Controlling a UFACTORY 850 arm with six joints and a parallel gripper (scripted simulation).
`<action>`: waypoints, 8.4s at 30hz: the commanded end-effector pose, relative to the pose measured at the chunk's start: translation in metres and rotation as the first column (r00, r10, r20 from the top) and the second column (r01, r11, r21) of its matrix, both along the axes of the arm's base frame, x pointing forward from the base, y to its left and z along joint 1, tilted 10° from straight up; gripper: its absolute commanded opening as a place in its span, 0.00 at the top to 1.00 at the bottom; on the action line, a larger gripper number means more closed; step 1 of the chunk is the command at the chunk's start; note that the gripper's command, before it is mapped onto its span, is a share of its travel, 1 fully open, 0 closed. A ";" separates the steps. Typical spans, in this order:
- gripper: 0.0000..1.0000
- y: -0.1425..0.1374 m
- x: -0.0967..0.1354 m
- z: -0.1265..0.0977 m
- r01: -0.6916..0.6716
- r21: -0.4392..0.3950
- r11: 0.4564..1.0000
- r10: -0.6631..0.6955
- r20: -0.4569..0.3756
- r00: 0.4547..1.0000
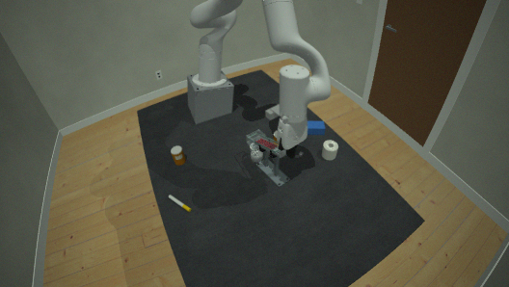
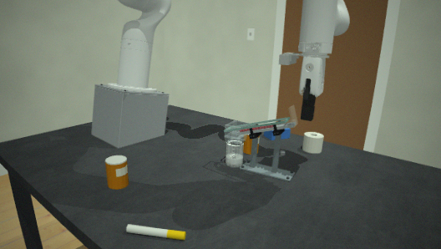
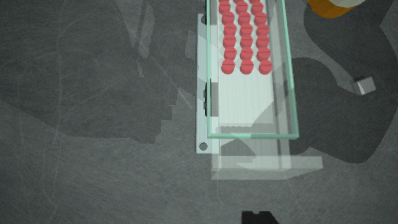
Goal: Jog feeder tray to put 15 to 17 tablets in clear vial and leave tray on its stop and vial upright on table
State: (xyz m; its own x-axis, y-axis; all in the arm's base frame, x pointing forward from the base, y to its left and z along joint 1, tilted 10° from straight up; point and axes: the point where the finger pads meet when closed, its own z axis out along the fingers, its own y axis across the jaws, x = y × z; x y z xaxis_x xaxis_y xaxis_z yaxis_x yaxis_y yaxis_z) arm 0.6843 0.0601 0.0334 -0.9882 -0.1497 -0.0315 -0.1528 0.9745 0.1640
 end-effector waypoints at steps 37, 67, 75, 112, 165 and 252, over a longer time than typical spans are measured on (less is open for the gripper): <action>1.00 0.000 -0.002 0.000 0.000 0.000 1.000 0.000 0.002 1.000; 1.00 0.000 0.002 0.002 0.000 0.000 1.000 0.000 0.002 1.000; 1.00 -0.001 -0.005 -0.001 0.000 0.000 1.000 0.000 0.002 1.000; 1.00 0.000 0.002 0.002 0.000 0.000 1.000 0.000 0.002 1.000; 1.00 0.000 0.002 0.002 0.000 0.000 1.000 0.000 0.002 1.000; 1.00 0.000 0.002 0.002 0.000 0.000 1.000 0.000 0.002 1.000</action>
State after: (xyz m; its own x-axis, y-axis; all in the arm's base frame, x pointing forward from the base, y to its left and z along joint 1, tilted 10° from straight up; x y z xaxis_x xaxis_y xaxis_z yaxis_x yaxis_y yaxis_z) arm 0.6754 0.0593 0.0303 -0.9882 -0.1500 -0.0294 -0.1528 0.9744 0.1651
